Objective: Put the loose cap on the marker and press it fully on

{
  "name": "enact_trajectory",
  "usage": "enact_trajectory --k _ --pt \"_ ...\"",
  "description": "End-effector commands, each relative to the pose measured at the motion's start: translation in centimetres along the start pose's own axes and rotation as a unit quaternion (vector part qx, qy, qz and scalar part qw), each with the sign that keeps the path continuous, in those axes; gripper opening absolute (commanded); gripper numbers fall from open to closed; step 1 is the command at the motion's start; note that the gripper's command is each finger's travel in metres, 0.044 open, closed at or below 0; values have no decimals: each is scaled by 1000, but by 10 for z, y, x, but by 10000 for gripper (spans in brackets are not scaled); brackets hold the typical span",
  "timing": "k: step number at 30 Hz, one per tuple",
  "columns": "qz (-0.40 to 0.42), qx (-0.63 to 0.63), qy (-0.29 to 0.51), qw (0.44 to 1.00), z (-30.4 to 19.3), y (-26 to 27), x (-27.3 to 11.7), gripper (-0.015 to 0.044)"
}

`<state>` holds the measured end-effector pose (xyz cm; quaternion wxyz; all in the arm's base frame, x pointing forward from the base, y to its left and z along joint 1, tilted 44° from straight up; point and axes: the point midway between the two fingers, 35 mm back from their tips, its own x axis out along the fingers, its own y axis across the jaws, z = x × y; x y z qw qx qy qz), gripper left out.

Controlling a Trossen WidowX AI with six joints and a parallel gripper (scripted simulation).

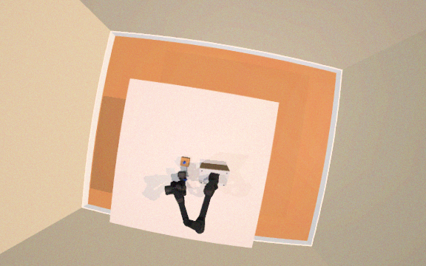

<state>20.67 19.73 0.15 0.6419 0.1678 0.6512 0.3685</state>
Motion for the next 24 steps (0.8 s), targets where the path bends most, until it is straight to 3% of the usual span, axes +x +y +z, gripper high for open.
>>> enact_trajectory --k 1,11,15,24 --pt "-2 3 1 1000 -2 -1 7 248" --pt "0 3 1 1000 -3 0 21 248" --pt "0 3 1 1000 -3 -1 21 143" --pt "0 3 1 1000 -3 0 21 83"
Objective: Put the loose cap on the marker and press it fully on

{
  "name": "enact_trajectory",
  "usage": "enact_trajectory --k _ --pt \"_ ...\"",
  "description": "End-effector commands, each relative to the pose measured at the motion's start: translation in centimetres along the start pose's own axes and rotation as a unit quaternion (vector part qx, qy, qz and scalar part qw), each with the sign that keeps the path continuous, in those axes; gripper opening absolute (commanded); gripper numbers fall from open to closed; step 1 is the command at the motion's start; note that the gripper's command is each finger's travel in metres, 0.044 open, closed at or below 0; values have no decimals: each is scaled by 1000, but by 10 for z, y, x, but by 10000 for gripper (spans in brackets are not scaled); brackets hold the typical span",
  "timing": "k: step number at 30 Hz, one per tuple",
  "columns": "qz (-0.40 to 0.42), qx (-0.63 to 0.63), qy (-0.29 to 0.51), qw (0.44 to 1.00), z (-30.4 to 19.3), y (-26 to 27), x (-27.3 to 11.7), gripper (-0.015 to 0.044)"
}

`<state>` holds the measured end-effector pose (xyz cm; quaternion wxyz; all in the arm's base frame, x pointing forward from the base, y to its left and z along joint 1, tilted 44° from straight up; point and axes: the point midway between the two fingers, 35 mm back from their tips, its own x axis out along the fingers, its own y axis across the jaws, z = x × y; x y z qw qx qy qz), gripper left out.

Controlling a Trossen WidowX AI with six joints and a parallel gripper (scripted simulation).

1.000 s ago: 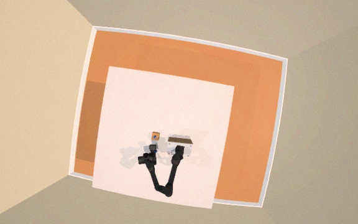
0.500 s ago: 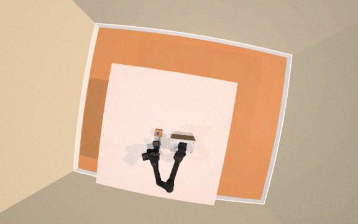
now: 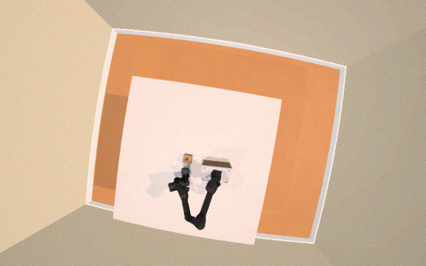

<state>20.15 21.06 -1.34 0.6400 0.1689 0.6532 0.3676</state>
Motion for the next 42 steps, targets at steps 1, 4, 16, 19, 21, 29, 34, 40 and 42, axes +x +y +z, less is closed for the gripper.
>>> enact_trajectory --k 1,4,16,19,21,29,34,40,42 --pt "-1 1 -1 1000 0 0 0 57" --pt "-2 1 -1 1000 1 0 -5 0" --pt "-3 0 -1 1000 2 -1 -33 0" --pt "-3 0 -1 1000 2 -1 -40 0" --pt "-3 0 -1 1000 2 -1 -45 0" --pt "-2 0 -1 1000 1 0 -60 0" --pt "-7 1 -2 1000 4 -11 -64 0" --pt "-14 3 -4 1000 8 -30 -70 0" --pt "-15 8 -6 1000 9 -36 -72 0"
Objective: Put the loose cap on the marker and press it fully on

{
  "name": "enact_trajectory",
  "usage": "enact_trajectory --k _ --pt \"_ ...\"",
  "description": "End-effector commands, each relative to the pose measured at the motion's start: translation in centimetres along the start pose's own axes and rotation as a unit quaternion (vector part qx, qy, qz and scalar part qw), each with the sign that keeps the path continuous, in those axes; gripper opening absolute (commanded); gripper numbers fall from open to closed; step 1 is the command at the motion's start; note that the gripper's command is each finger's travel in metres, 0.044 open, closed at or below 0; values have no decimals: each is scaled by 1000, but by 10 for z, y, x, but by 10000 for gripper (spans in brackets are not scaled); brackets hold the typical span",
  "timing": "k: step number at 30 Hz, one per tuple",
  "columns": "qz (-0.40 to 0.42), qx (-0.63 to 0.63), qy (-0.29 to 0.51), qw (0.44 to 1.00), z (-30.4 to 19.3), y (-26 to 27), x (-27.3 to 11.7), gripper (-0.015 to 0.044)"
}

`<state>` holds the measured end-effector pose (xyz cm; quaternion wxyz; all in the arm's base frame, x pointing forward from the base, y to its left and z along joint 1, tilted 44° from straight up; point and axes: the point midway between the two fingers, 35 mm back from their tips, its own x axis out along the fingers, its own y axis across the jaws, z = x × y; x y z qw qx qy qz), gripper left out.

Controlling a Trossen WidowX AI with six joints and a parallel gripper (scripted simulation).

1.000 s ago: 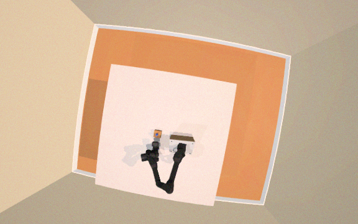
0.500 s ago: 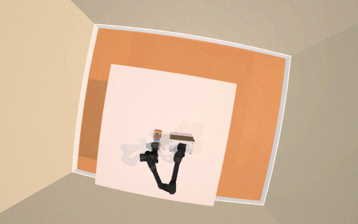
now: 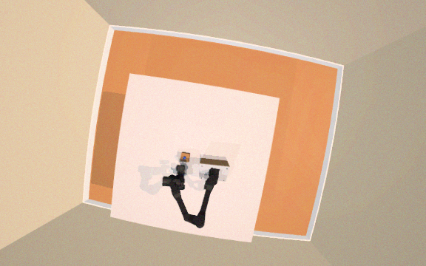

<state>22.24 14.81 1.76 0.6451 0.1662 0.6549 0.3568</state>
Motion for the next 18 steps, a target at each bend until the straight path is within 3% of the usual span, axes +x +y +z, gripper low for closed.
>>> enact_trajectory --k 1,18 --pt "-5 5 -4 1000 4 -13 -4 0" --pt "-15 17 -9 1000 7 -64 -21 0"
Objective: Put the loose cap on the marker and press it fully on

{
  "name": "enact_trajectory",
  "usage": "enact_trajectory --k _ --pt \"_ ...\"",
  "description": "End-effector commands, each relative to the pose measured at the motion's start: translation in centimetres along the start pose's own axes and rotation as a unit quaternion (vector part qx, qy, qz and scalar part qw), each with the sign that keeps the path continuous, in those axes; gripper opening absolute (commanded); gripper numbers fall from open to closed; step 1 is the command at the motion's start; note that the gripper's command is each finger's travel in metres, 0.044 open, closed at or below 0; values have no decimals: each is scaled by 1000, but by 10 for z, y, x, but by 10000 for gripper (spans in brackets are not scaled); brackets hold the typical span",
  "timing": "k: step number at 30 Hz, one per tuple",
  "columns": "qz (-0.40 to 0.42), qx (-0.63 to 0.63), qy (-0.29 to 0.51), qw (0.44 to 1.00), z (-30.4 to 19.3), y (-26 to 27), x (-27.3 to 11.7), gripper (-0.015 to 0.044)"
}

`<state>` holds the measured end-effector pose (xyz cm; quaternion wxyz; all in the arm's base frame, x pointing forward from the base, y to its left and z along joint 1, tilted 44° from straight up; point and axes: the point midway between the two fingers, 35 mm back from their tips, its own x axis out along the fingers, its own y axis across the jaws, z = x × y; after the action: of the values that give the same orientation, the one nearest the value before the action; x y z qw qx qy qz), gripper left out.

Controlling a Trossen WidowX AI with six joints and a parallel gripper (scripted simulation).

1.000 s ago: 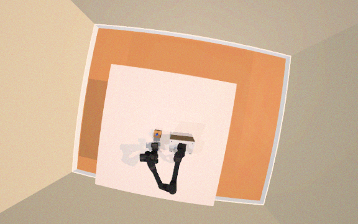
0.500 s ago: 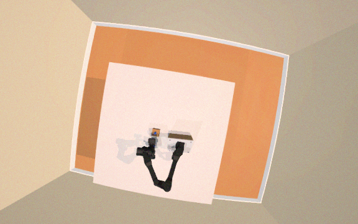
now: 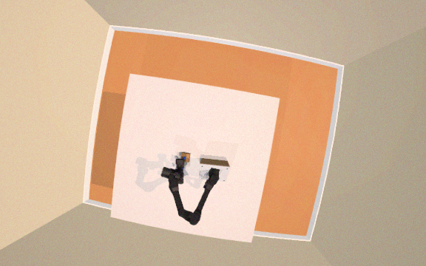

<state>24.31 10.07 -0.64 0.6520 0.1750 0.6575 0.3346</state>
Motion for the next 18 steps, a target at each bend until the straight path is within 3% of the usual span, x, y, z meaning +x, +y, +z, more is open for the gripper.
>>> enact_trajectory --k 1,18 --pt "-3 -4 1 1000 1 -13 -5 0" --pt "6 -18 9 1000 -8 -63 -21 0"
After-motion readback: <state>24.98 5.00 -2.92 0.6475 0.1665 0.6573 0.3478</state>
